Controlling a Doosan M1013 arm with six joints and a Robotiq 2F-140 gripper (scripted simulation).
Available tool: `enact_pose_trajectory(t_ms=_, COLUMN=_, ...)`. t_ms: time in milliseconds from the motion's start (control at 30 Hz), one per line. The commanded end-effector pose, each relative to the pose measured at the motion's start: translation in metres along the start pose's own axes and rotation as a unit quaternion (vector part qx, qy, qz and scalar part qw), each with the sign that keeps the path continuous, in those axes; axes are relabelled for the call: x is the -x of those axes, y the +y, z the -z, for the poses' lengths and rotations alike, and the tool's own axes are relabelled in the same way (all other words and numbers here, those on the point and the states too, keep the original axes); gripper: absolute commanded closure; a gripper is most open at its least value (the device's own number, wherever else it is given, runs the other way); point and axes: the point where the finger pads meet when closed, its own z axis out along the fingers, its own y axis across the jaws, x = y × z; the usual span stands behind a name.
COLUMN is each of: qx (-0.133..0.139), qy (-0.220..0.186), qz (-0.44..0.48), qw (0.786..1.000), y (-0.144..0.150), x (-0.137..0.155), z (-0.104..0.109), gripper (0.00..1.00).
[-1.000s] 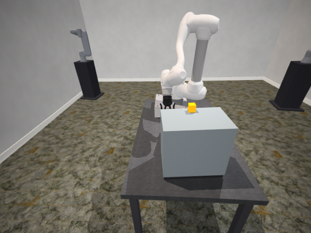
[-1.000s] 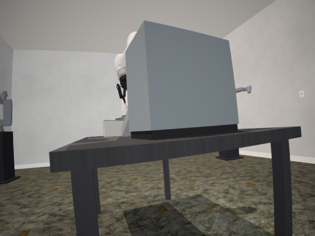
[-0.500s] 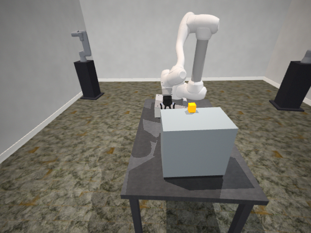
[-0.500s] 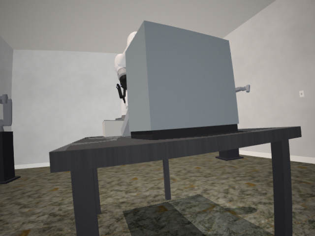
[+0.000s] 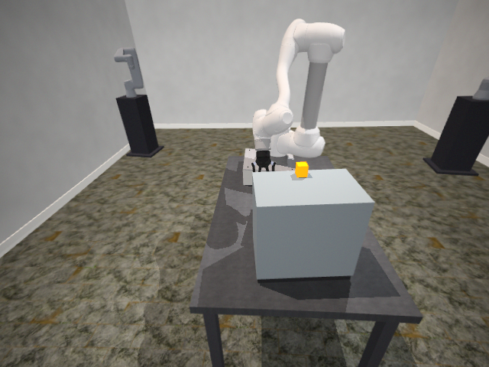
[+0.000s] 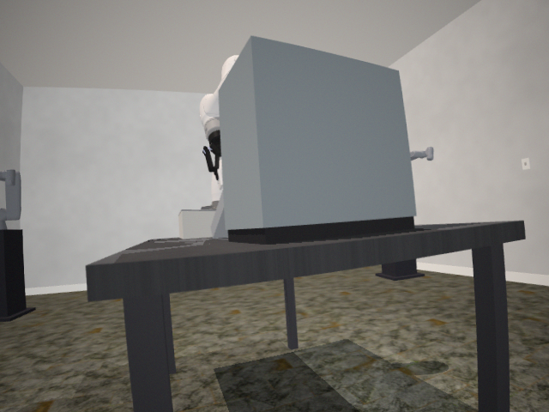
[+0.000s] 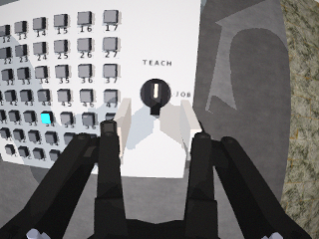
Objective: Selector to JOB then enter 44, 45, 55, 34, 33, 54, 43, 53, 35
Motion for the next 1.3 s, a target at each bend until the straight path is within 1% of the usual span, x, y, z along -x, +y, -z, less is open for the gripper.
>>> enact_pose_trajectory(t_ms=0, qx=-0.002, qy=-0.001, qz=-0.004, qw=1.000, y=0.000, x=0.000, z=-0.002, gripper=0.67)
enact_pose_trajectory(t_ms=567, qx=-0.002, qy=-0.001, qz=-0.004, qw=1.000, y=0.000, x=0.000, z=-0.004, gripper=0.67)
enact_pose_trajectory(t_ms=867, qx=-0.002, qy=-0.001, qz=-0.004, qw=1.000, y=0.000, x=0.000, z=-0.010, gripper=0.67)
enact_pose_trajectory(t_ms=1267, qx=-0.002, qy=-0.001, qz=-0.004, qw=1.000, y=0.000, x=0.000, z=-0.024, gripper=0.67)
